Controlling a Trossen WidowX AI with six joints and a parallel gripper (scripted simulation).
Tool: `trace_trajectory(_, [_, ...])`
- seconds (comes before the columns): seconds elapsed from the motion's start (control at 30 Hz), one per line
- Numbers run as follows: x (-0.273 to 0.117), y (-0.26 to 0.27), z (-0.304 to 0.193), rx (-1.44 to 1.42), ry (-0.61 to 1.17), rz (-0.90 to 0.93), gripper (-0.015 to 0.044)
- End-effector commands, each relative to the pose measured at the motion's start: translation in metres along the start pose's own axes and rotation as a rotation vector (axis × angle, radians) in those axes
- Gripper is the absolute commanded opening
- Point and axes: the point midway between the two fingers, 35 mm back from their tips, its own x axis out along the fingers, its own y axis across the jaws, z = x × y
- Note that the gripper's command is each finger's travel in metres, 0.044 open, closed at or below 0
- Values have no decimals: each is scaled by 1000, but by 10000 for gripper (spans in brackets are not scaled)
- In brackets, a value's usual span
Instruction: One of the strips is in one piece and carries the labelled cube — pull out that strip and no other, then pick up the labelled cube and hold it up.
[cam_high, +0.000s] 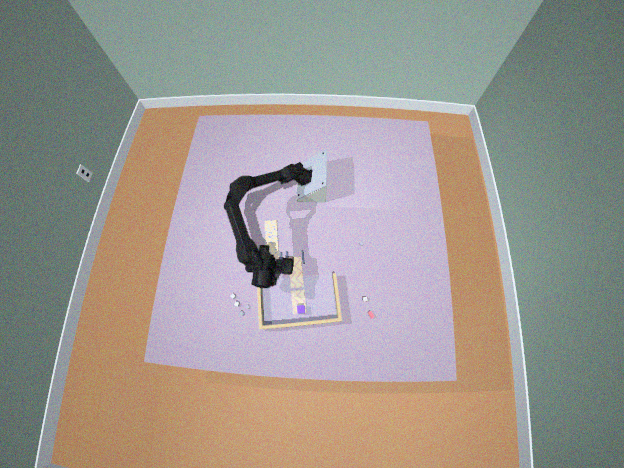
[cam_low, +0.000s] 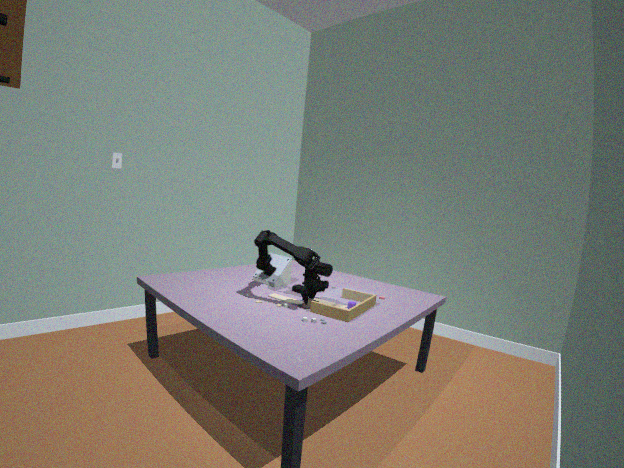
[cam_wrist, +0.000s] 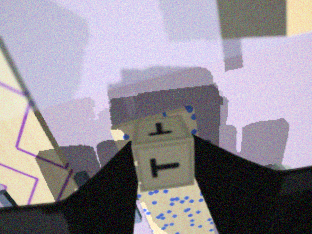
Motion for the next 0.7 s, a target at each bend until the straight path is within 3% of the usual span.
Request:
trace_trajectory(0.0, [-9, 4, -9, -3, -1, 1, 0])
trace_trajectory(0.37, [-40, 18, -54, -11, 0, -2, 0])
trace_trajectory(0.67, [-43, 23, -69, -12, 0, -2, 0])
